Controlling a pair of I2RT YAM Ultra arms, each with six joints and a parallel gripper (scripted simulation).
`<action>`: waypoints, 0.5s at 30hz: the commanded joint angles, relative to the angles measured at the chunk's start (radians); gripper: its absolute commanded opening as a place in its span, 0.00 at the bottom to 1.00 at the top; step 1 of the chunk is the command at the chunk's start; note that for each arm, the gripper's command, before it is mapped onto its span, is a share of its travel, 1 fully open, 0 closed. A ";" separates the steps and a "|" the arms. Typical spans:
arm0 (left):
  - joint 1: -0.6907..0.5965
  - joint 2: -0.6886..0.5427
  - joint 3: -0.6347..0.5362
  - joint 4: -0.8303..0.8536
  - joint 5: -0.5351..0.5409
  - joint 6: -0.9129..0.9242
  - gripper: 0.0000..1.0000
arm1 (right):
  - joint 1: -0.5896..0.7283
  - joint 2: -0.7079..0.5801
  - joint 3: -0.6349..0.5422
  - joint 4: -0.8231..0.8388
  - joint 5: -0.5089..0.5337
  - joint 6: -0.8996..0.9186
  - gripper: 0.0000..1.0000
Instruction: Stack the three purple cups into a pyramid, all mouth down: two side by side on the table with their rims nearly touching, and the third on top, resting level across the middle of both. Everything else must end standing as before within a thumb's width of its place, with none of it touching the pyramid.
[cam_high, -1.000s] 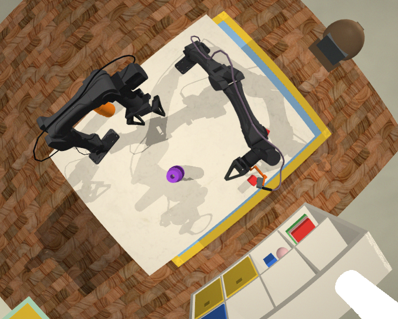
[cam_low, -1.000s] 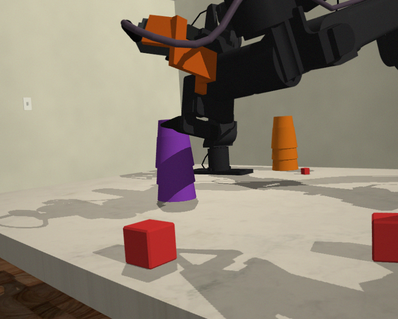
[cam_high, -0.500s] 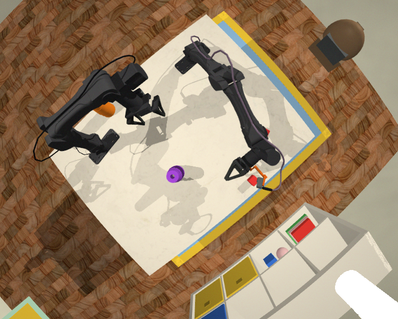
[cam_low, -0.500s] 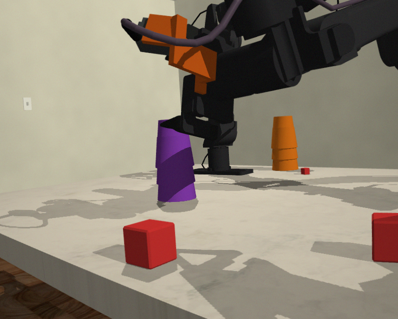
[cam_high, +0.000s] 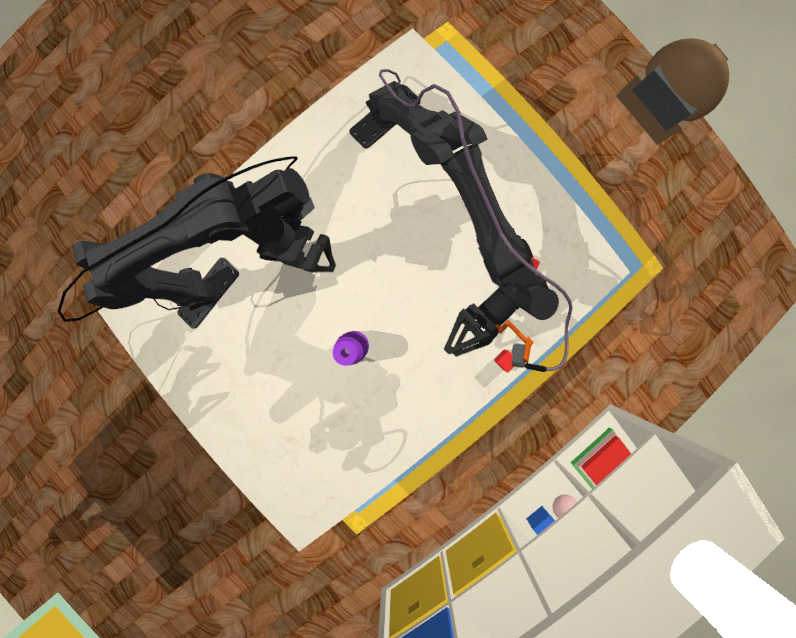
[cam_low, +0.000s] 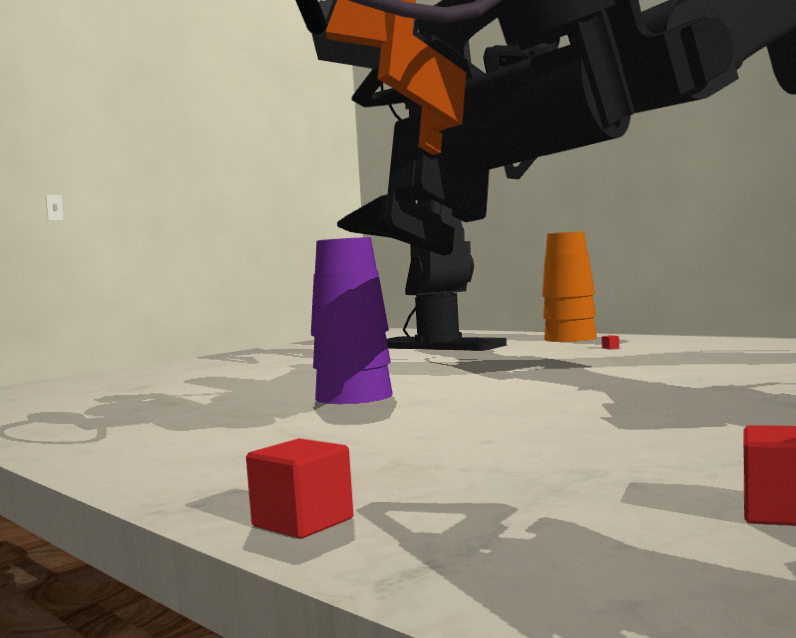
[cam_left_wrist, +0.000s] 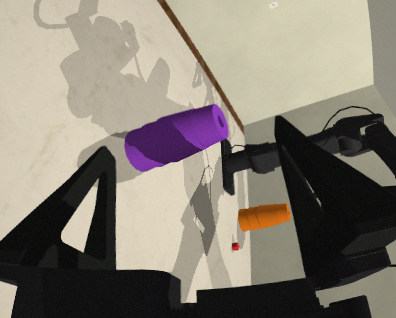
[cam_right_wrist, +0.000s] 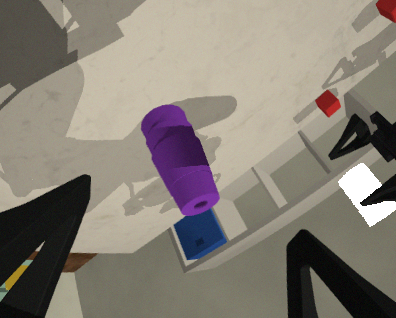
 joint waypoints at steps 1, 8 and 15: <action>-0.020 -0.064 -0.069 0.031 -0.034 0.046 1.00 | -0.052 -0.053 -0.029 0.070 -0.056 0.147 1.00; -0.031 -0.177 -0.220 0.080 -0.085 0.085 1.00 | -0.167 -0.092 -0.085 0.135 -0.123 0.325 1.00; -0.041 -0.263 -0.328 0.117 -0.131 0.116 1.00 | -0.246 -0.113 -0.118 0.181 -0.173 0.454 1.00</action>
